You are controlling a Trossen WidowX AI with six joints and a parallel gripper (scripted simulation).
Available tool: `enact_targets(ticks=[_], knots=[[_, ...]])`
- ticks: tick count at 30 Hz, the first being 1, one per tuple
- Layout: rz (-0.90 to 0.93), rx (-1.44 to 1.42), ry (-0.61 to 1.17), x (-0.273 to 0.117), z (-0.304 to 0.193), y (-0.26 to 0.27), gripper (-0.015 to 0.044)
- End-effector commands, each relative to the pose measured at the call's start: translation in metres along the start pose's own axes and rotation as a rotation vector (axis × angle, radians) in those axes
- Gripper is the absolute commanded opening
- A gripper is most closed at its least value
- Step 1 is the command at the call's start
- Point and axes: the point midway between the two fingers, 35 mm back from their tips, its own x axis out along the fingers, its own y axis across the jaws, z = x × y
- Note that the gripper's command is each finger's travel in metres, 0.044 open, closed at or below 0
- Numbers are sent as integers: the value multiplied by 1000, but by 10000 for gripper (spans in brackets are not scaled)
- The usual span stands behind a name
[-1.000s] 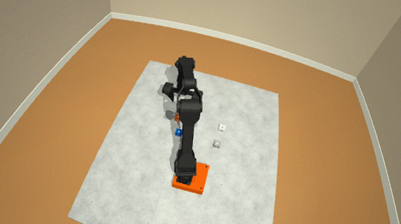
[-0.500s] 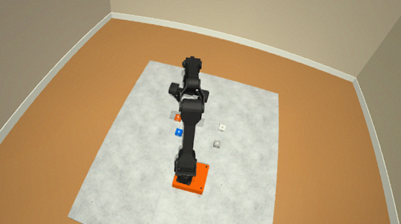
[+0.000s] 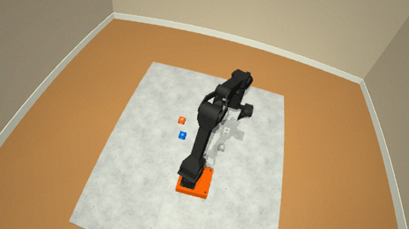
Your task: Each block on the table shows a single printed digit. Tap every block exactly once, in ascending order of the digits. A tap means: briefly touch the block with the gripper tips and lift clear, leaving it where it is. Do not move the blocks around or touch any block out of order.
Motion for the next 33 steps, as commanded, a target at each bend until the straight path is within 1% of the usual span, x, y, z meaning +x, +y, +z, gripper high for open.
enact_targets(ticks=[1,19,21,24,26,33], knots=[[8,-27,-12,-2,3,0,400],[8,-27,-12,-2,3,0,400],[8,-27,-12,8,4,0,348],[8,-27,-12,55,6,0,269],[8,-27,-12,76,4,1,216],[8,-27,-12,79,4,1,33]])
